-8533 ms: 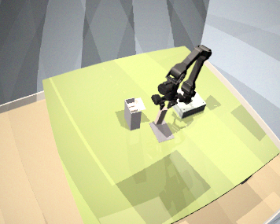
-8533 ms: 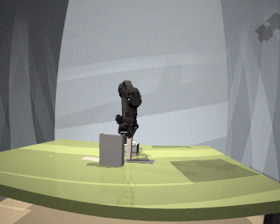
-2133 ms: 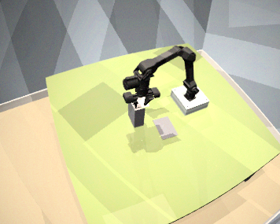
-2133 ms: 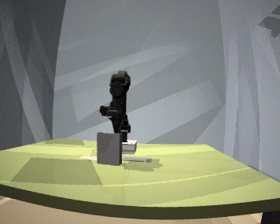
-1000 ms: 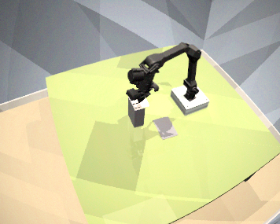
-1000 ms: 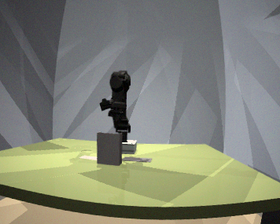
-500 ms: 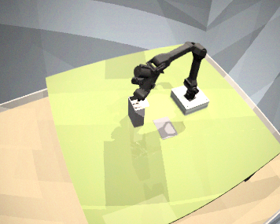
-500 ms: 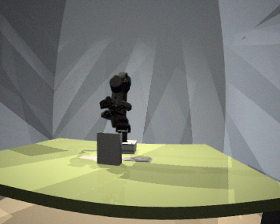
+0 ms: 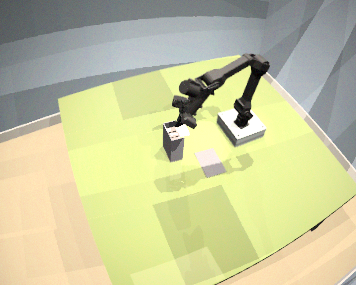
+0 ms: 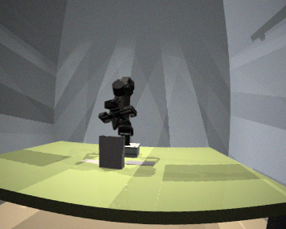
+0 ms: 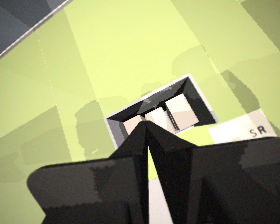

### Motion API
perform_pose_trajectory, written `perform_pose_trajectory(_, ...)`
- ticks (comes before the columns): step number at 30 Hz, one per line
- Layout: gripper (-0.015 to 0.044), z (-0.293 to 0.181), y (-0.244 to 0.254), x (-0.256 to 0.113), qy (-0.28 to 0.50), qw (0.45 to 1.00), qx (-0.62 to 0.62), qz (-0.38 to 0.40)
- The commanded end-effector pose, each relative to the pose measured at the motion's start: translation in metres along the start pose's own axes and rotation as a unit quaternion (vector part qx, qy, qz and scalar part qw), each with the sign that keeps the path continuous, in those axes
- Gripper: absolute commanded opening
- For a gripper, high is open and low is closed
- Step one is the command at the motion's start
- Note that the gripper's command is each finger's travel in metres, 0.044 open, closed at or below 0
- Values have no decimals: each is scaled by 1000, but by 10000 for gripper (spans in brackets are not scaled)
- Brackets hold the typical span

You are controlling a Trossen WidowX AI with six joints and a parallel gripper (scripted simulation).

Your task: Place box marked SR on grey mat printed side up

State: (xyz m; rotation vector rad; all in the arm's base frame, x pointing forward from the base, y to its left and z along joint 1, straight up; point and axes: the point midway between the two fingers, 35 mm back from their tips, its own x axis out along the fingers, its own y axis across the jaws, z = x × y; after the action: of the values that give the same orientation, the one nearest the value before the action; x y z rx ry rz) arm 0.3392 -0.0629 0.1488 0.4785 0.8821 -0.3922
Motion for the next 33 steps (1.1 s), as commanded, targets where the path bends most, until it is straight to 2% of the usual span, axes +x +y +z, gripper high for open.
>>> perform_pose_trajectory(1,0,-1,-3,-1,-21,999,-47,4)
perform_pose_trajectory(12,0,-6,-11,-6,-85,979,-188,9)
perform_pose_trajectory(17,0,-7,-12,-4,-86,978,-190,9)
perform_pose_trajectory(27,0,-31,-22,33,-86,978,-190,9)
perform_pose_trajectory(33,0,-36,-24,40,-85,978,-190,9)
